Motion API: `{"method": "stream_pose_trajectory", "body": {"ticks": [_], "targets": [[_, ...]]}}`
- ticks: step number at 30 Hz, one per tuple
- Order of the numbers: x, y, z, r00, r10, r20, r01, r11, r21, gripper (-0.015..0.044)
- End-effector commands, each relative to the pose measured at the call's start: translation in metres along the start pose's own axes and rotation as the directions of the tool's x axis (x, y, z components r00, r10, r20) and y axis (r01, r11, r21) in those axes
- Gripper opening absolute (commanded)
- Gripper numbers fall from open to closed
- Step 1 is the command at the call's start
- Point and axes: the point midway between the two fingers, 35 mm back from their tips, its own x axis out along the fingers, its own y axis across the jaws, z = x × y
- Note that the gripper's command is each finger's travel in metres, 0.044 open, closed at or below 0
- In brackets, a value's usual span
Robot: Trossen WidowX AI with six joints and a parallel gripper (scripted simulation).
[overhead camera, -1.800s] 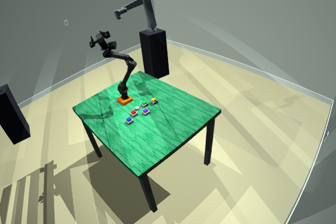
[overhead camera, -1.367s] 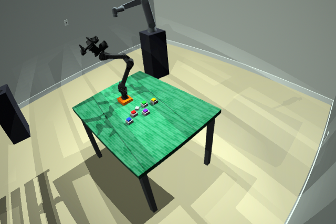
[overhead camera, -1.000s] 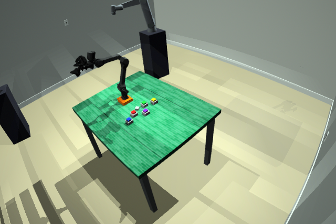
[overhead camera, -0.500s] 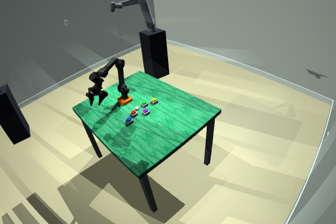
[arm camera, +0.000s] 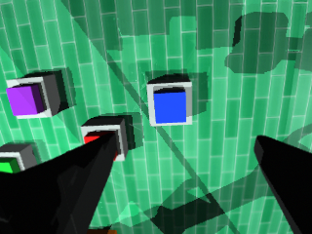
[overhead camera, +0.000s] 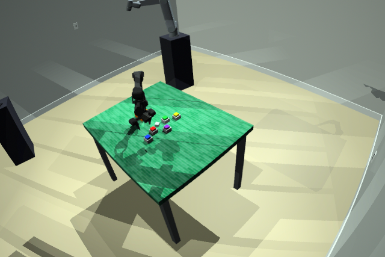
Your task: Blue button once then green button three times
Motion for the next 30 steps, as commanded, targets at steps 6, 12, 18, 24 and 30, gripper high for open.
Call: {"method": "stream_pose_trajectory", "body": {"ticks": [6, 12, 18, 24, 30], "targets": [[0.005, 0.006, -0.005, 0.999, 0.012, -0.052, -0.016, 0.998, -0.061, 0.0374], [0.064, 0.007, -0.008, 0.999, 0.013, -0.052, -0.016, 0.998, -0.061, 0.0216], [0.064, 0.007, -0.008, 0.999, 0.013, -0.052, -0.016, 0.998, -0.061, 0.0059], [0.064, 0.007, -0.008, 0.999, 0.013, -0.052, -0.016, 0.998, -0.061, 0.0020], [0.065, 0.007, -0.008, 0.999, 0.013, -0.052, -0.016, 0.998, -0.061, 0.0020]]}}
